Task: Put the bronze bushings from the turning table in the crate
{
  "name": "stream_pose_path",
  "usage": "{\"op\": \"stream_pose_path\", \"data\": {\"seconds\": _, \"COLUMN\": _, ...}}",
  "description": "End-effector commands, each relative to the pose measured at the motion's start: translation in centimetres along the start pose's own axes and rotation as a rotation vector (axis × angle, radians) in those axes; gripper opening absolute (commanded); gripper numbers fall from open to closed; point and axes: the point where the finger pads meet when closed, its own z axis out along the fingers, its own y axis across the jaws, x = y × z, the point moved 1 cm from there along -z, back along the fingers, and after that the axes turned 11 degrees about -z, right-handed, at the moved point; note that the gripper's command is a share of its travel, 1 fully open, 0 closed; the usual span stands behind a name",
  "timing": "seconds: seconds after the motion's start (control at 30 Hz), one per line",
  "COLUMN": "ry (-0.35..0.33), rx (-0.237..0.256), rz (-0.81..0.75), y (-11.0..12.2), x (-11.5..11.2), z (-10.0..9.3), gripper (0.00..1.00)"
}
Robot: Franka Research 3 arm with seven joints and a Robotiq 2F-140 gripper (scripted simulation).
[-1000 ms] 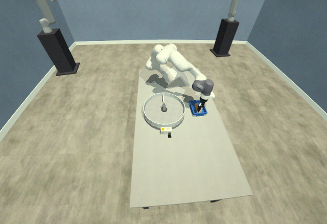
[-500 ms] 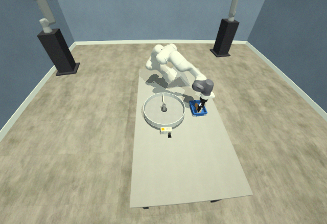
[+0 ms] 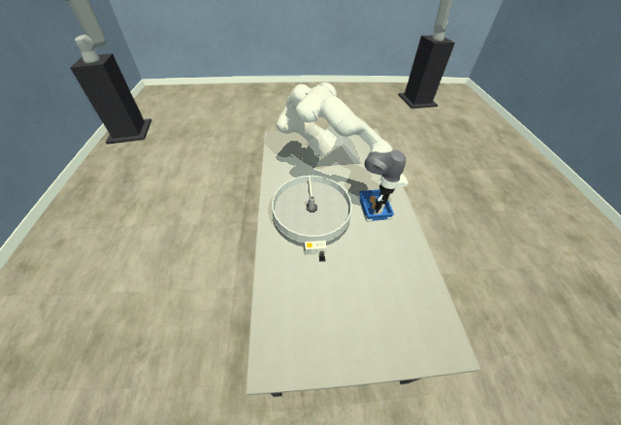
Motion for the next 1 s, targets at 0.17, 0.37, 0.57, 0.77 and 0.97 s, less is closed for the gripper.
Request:
{"op": "stream_pose_path", "data": {"seconds": 0.17, "ry": 0.001, "rx": 0.0, "rz": 0.007, "y": 0.0, "x": 0.0, "z": 0.0, "gripper": 0.24}}
{"op": "stream_pose_path", "data": {"seconds": 0.37, "ry": 0.001, "rx": 0.0, "rz": 0.007, "y": 0.0, "x": 0.0, "z": -0.6, "gripper": 0.24}}
{"op": "stream_pose_path", "data": {"seconds": 0.57, "ry": 0.001, "rx": 0.0, "rz": 0.007, "y": 0.0, "x": 0.0, "z": -2.1, "gripper": 0.24}}
{"op": "stream_pose_path", "data": {"seconds": 0.77, "ry": 0.001, "rx": 0.0, "rz": 0.007, "y": 0.0, "x": 0.0, "z": -3.6, "gripper": 0.24}}
{"op": "stream_pose_path", "data": {"seconds": 0.97, "ry": 0.001, "rx": 0.0, "rz": 0.007, "y": 0.0, "x": 0.0, "z": -6.5, "gripper": 0.24}}
